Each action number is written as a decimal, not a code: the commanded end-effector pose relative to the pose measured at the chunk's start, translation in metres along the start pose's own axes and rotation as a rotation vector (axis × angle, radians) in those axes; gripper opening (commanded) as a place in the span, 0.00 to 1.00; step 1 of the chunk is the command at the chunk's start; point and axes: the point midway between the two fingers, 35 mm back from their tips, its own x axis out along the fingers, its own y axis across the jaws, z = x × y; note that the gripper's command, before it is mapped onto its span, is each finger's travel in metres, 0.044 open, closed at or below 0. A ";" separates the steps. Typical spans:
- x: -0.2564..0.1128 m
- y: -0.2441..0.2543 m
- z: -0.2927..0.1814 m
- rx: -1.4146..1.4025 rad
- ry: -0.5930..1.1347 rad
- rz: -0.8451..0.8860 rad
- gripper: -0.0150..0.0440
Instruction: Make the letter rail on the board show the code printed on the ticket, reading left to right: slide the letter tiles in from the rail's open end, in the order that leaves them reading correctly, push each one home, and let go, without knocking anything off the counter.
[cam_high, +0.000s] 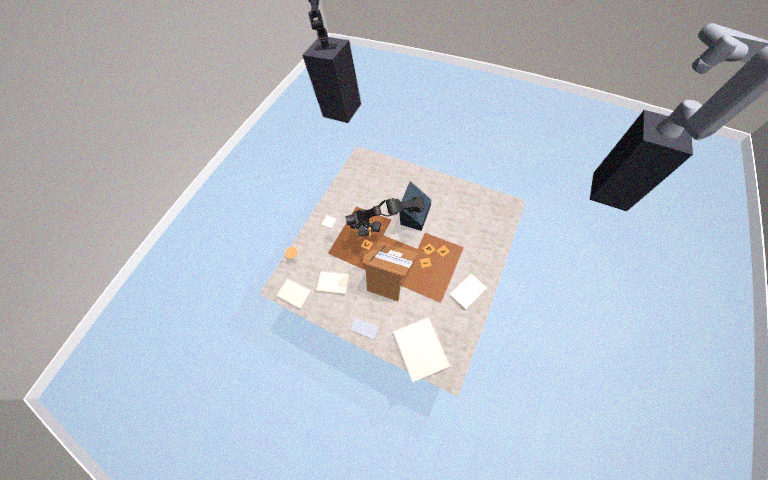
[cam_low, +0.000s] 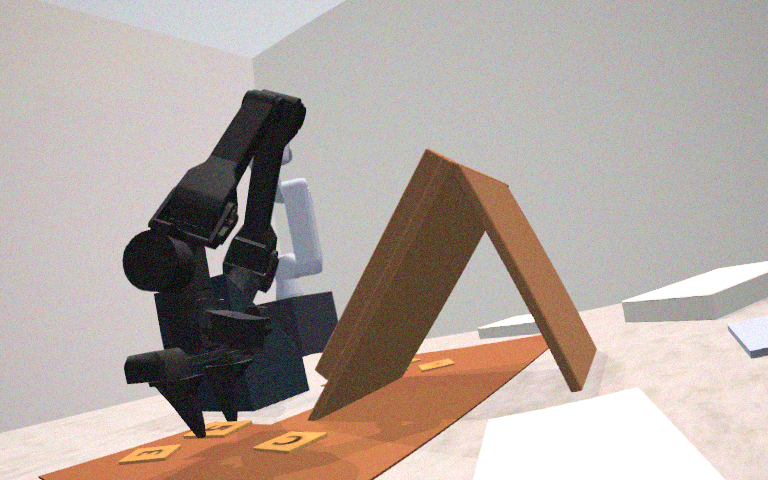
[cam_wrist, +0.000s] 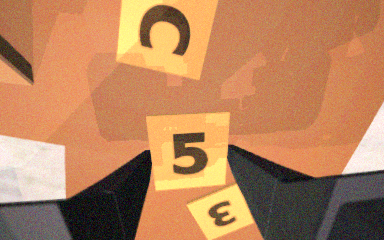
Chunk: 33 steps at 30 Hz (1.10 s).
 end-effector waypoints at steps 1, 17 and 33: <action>-0.003 0.000 0.000 -0.007 0.004 -0.005 0.25; -0.009 0.001 0.001 0.001 0.000 -0.004 0.25; -0.065 0.003 0.048 0.040 -0.030 -0.184 0.25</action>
